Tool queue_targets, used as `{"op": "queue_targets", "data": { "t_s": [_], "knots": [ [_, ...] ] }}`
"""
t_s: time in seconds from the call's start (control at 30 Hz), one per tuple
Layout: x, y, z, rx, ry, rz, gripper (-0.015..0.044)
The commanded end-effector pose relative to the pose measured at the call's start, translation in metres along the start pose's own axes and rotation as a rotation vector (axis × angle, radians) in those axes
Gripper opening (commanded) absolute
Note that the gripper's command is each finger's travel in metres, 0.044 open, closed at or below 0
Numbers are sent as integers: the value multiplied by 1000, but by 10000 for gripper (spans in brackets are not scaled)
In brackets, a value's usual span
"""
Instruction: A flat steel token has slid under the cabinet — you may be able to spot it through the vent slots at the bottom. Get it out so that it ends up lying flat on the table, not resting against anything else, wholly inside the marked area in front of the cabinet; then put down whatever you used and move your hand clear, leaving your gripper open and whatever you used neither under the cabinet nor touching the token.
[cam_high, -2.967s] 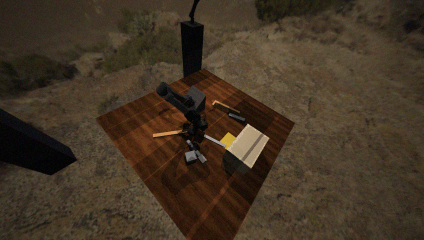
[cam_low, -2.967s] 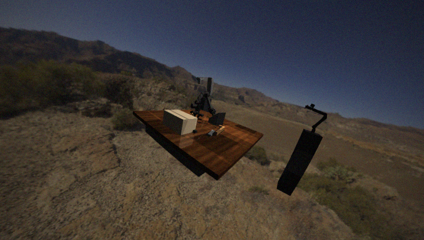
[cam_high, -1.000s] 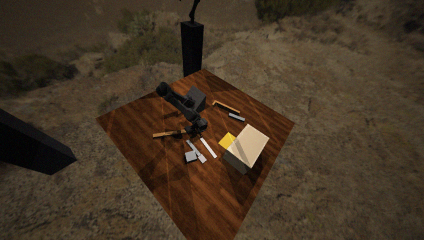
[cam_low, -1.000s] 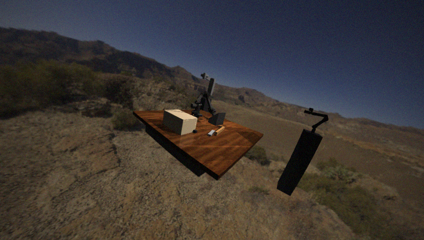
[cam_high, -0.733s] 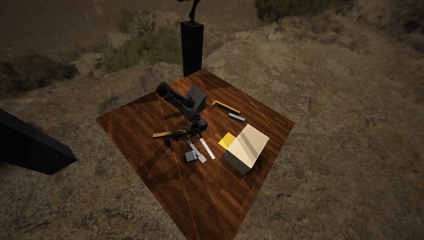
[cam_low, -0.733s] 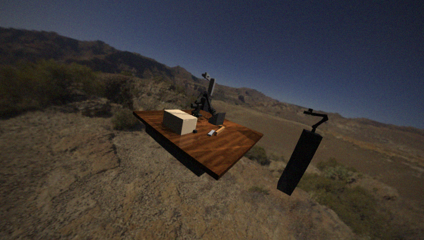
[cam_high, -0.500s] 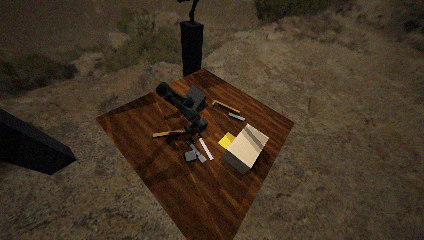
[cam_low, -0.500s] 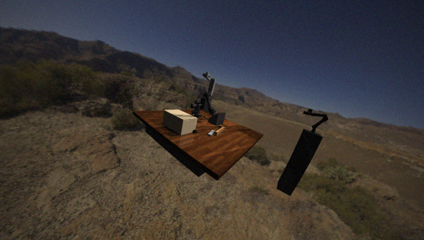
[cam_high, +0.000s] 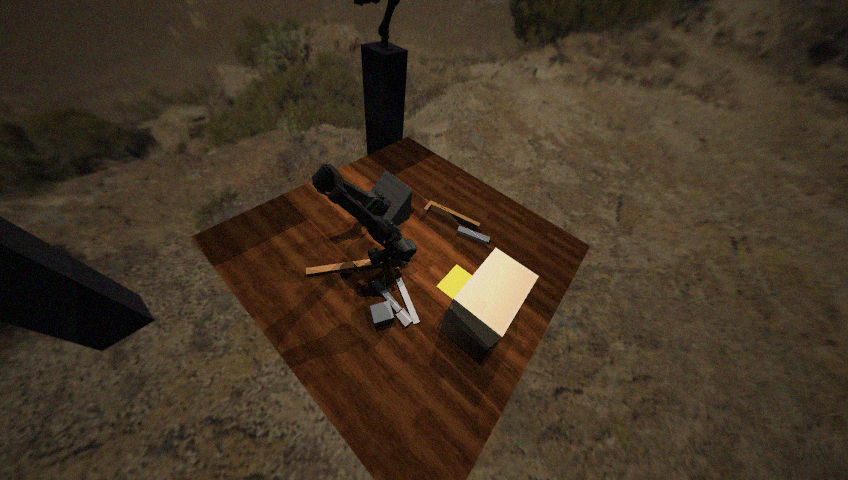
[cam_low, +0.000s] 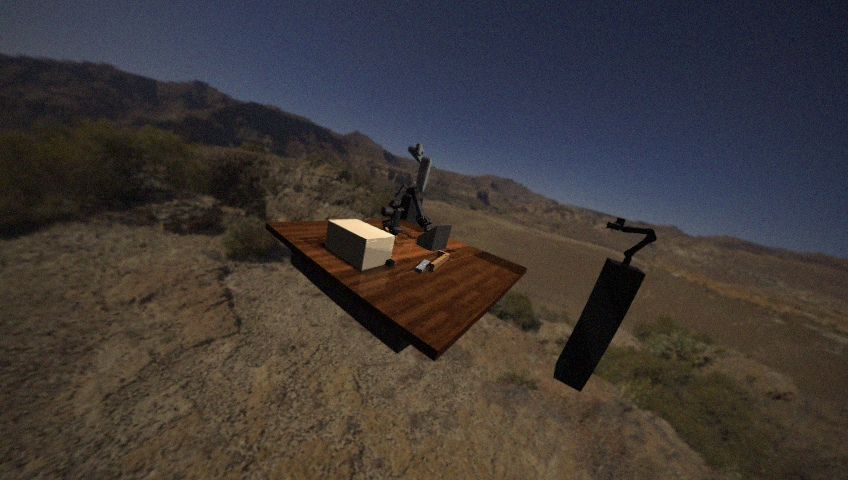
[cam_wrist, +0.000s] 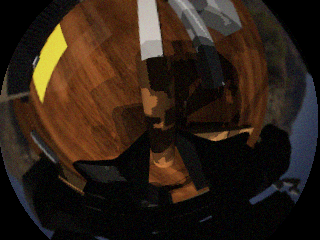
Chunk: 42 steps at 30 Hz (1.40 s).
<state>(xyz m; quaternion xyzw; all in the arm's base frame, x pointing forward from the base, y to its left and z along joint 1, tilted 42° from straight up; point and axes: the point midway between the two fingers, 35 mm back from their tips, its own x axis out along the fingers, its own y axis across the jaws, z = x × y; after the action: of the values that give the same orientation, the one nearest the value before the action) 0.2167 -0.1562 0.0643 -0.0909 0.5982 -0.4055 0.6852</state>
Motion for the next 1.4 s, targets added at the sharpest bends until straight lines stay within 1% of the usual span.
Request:
{"op": "queue_targets", "data": {
  "t_s": [0.0, 0.57, 1.37],
  "knots": [
    [0, 0, 0, 45, -2, -1, 0],
    [0, -1, 0, 180, -2, -1, 0],
    [0, 27, -2, 205, -1, 1, 0]
  ]
}}
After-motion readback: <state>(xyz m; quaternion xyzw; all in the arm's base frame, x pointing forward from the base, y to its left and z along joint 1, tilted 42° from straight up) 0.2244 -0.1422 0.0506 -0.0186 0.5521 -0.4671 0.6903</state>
